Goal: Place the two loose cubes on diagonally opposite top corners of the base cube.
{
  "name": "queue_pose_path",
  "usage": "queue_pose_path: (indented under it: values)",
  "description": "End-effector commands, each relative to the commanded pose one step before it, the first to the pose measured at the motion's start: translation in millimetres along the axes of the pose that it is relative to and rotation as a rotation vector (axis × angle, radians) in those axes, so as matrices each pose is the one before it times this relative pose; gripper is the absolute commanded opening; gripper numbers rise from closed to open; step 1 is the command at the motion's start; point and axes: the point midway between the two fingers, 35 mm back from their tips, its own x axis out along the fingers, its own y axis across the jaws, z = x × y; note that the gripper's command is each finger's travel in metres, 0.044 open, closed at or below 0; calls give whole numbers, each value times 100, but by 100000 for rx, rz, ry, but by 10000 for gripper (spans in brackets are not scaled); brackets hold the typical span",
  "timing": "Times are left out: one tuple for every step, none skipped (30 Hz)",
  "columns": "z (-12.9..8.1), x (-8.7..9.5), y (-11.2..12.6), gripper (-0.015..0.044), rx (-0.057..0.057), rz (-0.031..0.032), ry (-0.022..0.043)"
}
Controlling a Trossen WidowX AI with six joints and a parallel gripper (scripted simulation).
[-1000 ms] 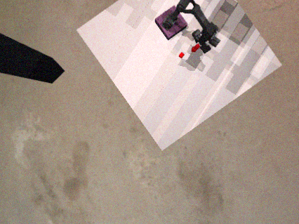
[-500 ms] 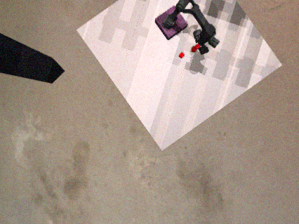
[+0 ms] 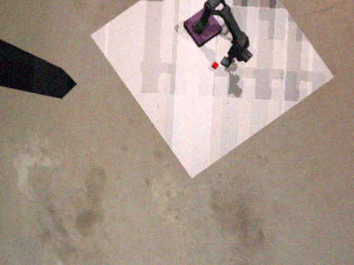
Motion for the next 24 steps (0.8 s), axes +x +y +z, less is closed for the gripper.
queue_pose_path:
  values:
    - [-828,-468,-1120,265,25617,81,-9]
    - [-93,-102,-333,265,6620,-28,-5]
    - [-75,-102,-336,265,6620,-28,-6]
    - [-57,-101,-339,265,6620,-27,-8]
    - [-39,-101,-340,265,6620,-27,-9]
    - [-21,-100,-341,265,6620,-27,-10]
    - [-3,-100,-341,265,6620,-26,-12]
    - [15,-99,-339,265,6620,-26,-13]
    - [33,-99,-337,265,6620,-25,-15]
    - [50,-98,-334,265,6620,-25,-16]
    - [68,-98,-330,265,6620,-24,-17]
    - [85,-97,-325,265,6620,-23,-19]
    - [102,-97,-319,265,6620,-22,-20]
    - [118,-97,-312,265,6620,-21,-21]
    - [134,-96,-305,265,6620,-20,-22]
    - [149,-96,-296,265,6620,-19,-24]
    - [164,-95,-287,265,6620,-18,-25]
    - [179,-95,-277,265,6620,-17,-26]
    - [192,-94,-267,265,6620,-15,-27]
    - [205,-94,-255,265,6618,-14,-28]
    - [180,-77,-200,265,5444,-10,-23]
    - [113,-46,-115,265,3266,-6,-14]
    - [39,-15,-37,265,1089,-2,-5]
    - [0,0,0,265,0,0,0]
